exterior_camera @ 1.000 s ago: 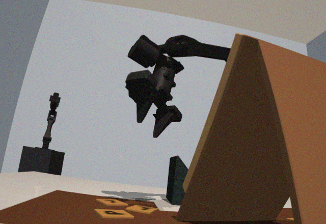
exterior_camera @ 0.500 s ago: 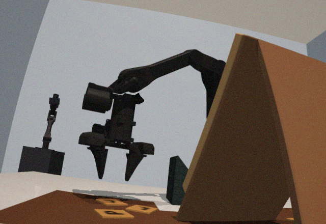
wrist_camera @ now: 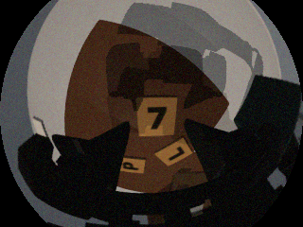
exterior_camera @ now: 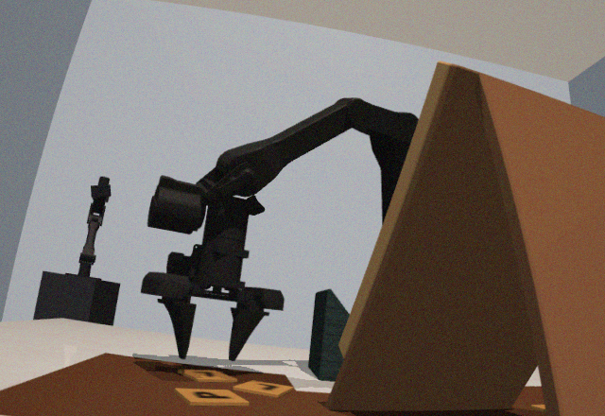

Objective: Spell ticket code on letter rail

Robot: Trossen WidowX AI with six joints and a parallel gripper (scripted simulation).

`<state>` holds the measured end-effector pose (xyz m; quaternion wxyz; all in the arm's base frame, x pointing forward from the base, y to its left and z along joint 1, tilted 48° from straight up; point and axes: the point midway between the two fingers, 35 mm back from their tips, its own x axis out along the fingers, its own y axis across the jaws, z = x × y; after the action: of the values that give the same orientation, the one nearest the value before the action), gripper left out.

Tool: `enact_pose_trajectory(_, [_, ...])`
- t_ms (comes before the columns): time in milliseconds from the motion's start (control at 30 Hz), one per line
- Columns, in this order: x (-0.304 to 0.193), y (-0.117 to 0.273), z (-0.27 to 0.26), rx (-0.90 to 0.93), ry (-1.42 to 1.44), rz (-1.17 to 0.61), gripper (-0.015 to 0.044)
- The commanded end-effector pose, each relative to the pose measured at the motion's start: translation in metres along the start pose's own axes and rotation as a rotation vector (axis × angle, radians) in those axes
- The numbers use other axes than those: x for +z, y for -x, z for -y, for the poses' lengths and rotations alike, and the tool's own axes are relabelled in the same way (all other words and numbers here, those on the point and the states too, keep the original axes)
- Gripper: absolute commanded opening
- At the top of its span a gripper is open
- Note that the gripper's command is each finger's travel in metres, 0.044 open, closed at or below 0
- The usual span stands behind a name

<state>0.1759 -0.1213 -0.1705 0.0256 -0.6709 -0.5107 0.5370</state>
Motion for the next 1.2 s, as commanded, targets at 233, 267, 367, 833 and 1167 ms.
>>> enact_pose_trajectory(233, [-0.001,-0.004,0.002,-0.001,-0.003,-0.004,0.034])
enact_pose_trajectory(267, [-0.001,-0.004,0.002,-0.001,-0.003,-0.004,0.034])
enact_pose_trajectory(367, [-0.001,-0.004,0.002,-0.001,-0.003,-0.004,0.034])
enact_pose_trajectory(833, [-0.001,-0.004,0.002,-0.001,-0.003,-0.004,0.034])
enact_pose_trajectory(1167, [-0.001,-0.016,0.002,-0.001,-0.003,-0.004,0.034])
